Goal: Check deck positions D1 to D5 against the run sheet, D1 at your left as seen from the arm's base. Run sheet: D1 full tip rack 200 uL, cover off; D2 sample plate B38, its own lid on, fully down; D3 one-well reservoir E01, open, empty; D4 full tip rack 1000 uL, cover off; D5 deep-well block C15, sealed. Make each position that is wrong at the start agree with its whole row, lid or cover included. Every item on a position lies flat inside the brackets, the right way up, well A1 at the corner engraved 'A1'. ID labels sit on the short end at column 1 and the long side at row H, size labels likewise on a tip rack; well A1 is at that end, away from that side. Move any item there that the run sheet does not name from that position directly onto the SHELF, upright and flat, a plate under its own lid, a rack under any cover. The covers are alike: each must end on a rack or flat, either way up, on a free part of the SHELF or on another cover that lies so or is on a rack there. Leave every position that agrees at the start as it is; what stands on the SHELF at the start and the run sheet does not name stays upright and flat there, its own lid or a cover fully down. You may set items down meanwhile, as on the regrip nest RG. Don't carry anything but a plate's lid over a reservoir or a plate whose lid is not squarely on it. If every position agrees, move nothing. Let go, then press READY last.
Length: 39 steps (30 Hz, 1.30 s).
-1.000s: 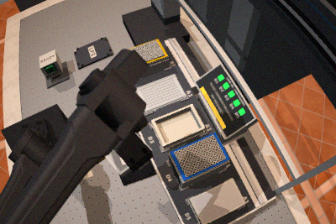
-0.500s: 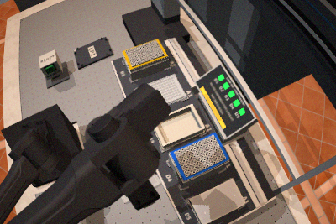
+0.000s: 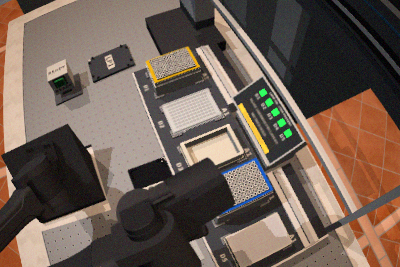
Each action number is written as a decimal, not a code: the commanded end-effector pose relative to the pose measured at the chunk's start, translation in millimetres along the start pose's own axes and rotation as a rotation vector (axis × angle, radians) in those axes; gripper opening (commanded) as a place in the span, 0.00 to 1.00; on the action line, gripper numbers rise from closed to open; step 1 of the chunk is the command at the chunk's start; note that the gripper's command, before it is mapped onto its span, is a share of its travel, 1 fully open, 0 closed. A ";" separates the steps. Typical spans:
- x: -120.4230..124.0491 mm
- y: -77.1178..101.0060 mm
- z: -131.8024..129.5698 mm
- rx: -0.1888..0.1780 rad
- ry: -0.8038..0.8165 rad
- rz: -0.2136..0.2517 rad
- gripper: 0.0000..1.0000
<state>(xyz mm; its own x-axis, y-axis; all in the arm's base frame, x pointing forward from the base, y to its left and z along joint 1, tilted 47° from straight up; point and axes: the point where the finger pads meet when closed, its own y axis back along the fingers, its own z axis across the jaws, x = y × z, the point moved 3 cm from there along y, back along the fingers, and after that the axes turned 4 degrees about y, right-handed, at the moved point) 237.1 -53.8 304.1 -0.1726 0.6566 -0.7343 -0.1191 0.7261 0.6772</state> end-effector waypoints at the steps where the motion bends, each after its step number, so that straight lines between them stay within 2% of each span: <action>1: -25.0 9.7 5.7 -0.041 -0.004 0.002 0.00; 3: -35.4 9.8 3.9 -0.041 -0.005 -0.001 0.00; 6: -32.1 6.2 2.2 -0.032 0.005 0.001 0.00; 7: -41.4 9.9 2.9 -0.042 -0.025 -0.001 0.00; 11: -62.0 10.3 -0.6 -0.042 -0.094 -0.004 0.00; 13: -72.3 10.5 -2.3 -0.042 -0.094 -0.006 0.00; 15: -72.3 10.5 -2.3 -0.042 -0.094 -0.006 0.00; 16: -75.7 8.2 0.3 -0.033 -0.084 -0.005 0.00; 26: -126.3 7.6 -5.7 -0.029 -0.080 -0.013 0.00; 28: -127.2 7.6 -5.7 -0.029 -0.079 -0.013 0.00; 29: -111.8 -5.1 -8.2 0.001 -0.047 0.002 0.00; 32: -109.9 -2.9 -5.9 -0.009 -0.038 0.001 0.00; 33: -117.9 7.7 -2.3 -0.038 -0.050 -0.009 0.00; 39: -125.5 11.5 25.3 -0.045 -0.080 -0.015 0.00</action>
<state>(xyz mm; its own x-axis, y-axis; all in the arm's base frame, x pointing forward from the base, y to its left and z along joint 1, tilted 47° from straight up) 257.1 -126.0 390.0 -0.1198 0.6652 -0.7370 -0.1325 0.7250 0.6759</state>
